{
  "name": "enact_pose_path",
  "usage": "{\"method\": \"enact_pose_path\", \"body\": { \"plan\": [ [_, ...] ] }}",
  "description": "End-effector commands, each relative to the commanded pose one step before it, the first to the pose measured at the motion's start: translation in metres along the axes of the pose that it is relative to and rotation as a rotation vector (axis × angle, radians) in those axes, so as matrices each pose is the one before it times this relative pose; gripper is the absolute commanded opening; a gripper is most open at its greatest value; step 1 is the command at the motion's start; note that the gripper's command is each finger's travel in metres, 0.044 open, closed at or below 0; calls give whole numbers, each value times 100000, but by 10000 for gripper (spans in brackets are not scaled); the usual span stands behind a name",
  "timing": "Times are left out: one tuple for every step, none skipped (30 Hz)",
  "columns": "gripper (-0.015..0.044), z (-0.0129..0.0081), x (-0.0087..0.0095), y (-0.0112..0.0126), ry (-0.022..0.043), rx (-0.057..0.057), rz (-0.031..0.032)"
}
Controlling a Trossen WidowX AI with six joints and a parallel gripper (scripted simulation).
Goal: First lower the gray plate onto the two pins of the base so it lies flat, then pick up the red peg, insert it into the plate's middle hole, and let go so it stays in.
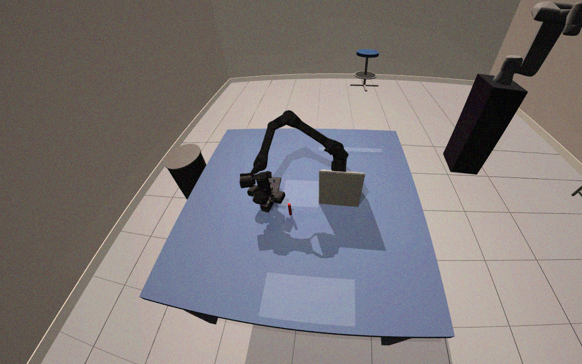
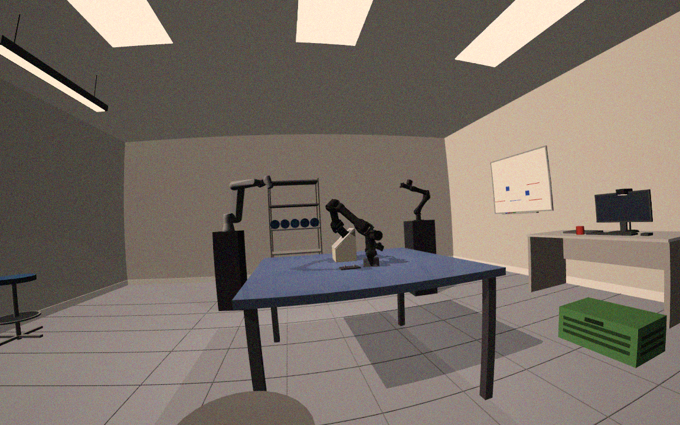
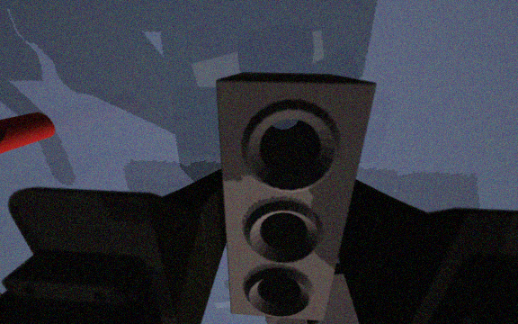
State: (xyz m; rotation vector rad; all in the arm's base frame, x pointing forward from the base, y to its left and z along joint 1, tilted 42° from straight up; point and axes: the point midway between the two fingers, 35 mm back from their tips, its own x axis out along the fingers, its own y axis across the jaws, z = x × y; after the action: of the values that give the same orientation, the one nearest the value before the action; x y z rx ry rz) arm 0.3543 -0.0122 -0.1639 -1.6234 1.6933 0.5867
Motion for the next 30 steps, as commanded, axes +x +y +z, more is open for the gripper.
{"method": "enact_pose_path", "body": {
  "plan": [
    [52, -25, -172, -28, 397, -322, -217],
    [26, 38, -250, -25, -65, -5, -3],
    [0, 44, -304, -28, -76, -6, -3],
    [0, 43, -305, -25, -73, -6, -2],
    [0, 42, -306, -23, -70, -6, -1],
    [0, 41, -307, -20, -67, -5, -1],
    [0, 39, -308, -17, -64, -5, 0],
    [0, 38, -308, -15, -61, -5, 1],
    [0, 37, -309, -12, -58, -5, 1],
    [0, 35, -310, -10, -54, -5, 2],
    [0, 34, -311, -7, -51, -4, 3],
    [0, 32, -312, -4, -48, -4, 3],
    [0, 31, -313, -2, -45, -4, 4],
    [0, 29, -313, 1, -42, -4, 4],
    [0, 28, -314, 3, -39, -3, 4],
    [0, 26, -315, 6, -36, -3, 5],
    [0, 24, -316, 8, -33, -3, 5],
    [0, 23, -316, 11, -29, -3, 5],
    [0, 21, -317, 14, -26, -2, 6],
    [0, 19, -317, 16, -23, -2, 6],
    [0, 18, -318, 19, -20, -2, 6],
    [0, 16, -318, 21, -17, -1, 6],
    [0, 14, -319, 24, -14, -1, 6],
    [0, 12, -319, 26, -10, -1, 6],
    [0, 11, -320, 29, -7, 0, 6],
    [0, 9, -320, 31, -4, 0, 6],
    [0, 7, -321, 34, -1, 1, 6],
    [0, 5, -321, 36, 2, 1, 6],
    [0, 3, -321, 39, 6, 2, 6],
    [0, 1, -322, 41, 9, 2, 6]
  ]
}}
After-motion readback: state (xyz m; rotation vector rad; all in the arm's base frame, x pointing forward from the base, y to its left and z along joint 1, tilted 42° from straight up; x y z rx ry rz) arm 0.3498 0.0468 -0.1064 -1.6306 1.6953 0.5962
